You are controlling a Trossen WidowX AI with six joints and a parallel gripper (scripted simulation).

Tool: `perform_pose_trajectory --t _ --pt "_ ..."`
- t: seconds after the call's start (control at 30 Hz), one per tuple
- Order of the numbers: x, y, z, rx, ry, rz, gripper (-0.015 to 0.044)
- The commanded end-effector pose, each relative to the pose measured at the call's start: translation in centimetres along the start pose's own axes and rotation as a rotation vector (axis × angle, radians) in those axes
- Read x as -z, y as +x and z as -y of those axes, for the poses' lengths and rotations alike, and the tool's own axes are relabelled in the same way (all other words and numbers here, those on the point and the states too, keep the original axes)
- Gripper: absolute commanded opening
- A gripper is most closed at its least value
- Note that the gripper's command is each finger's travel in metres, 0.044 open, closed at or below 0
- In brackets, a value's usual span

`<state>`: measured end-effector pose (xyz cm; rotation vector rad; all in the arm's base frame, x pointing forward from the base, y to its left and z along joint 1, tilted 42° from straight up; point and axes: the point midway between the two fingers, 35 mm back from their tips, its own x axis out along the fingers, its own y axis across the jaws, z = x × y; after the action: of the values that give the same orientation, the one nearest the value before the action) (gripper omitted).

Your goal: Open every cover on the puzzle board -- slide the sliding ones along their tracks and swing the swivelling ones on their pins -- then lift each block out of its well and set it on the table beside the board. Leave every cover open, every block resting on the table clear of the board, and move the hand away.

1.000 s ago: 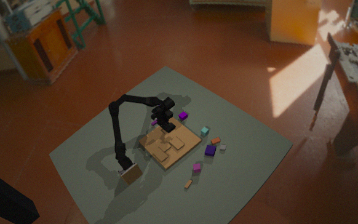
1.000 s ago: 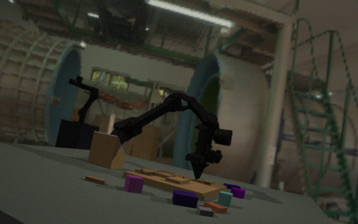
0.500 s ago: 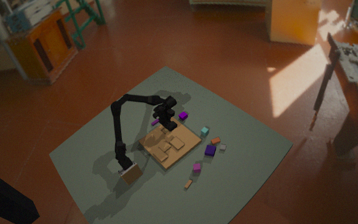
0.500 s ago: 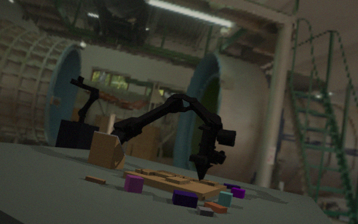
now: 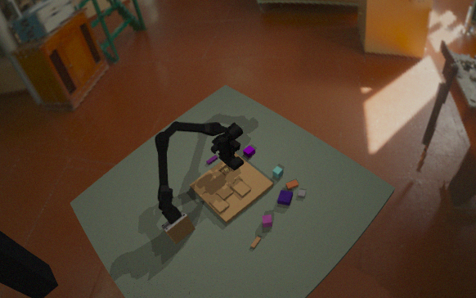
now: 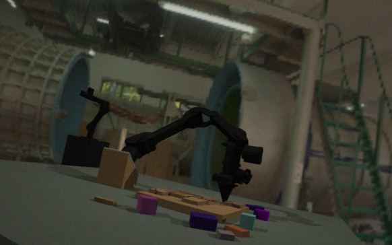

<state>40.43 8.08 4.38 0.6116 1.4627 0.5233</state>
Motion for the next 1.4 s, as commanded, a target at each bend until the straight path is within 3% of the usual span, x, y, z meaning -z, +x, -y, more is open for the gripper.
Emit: perform_pose_trajectory --t 0.0,1.37 --pt "-0.4 0.0 -0.1 -0.006 0.003 0.000 0.0000" --pt "-1.2 -4.4 0.3 -0.003 0.001 0.000 0.0000"
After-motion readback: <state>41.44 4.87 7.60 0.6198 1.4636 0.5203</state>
